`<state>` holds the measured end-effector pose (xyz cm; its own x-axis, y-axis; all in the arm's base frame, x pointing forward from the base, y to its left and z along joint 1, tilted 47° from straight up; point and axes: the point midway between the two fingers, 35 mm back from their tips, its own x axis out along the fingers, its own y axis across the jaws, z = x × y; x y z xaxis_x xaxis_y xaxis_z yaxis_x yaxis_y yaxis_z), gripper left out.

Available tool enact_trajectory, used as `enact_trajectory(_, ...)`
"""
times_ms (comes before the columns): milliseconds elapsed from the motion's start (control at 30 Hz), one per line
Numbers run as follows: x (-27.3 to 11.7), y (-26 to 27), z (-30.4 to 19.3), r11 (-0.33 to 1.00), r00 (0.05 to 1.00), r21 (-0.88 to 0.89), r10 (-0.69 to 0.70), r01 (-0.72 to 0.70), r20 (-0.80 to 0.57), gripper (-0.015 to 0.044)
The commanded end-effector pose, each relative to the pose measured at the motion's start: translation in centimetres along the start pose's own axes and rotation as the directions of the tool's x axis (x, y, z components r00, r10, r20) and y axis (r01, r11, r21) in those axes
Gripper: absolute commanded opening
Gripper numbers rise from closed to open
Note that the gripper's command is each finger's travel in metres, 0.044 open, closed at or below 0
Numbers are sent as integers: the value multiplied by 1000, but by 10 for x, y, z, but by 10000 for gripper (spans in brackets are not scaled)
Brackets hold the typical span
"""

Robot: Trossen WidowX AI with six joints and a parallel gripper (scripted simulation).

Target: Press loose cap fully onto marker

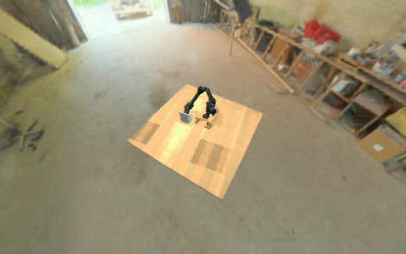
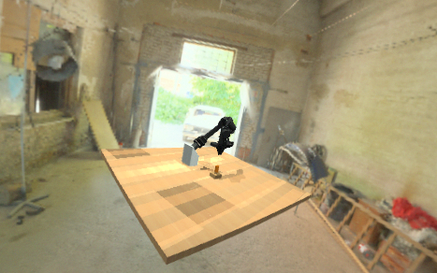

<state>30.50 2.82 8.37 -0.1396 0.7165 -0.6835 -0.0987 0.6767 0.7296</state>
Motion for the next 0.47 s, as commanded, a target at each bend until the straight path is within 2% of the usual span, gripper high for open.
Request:
enact_trajectory(0, -1, 0, 0, 1000, 1000, -5, -2, 2, -7, 157)
enact_trajectory(333, -1, 0, 0, 1000, 1000, -5, -2, 2, -7, 420)
enact_trajectory(367, -1, 0, 0, 1000, 1000, -5, -2, 2, -7, 440)
enact_trajectory(433, -1, 0, 0, 1000, 1000, -5, -2, 2, -7, 440)
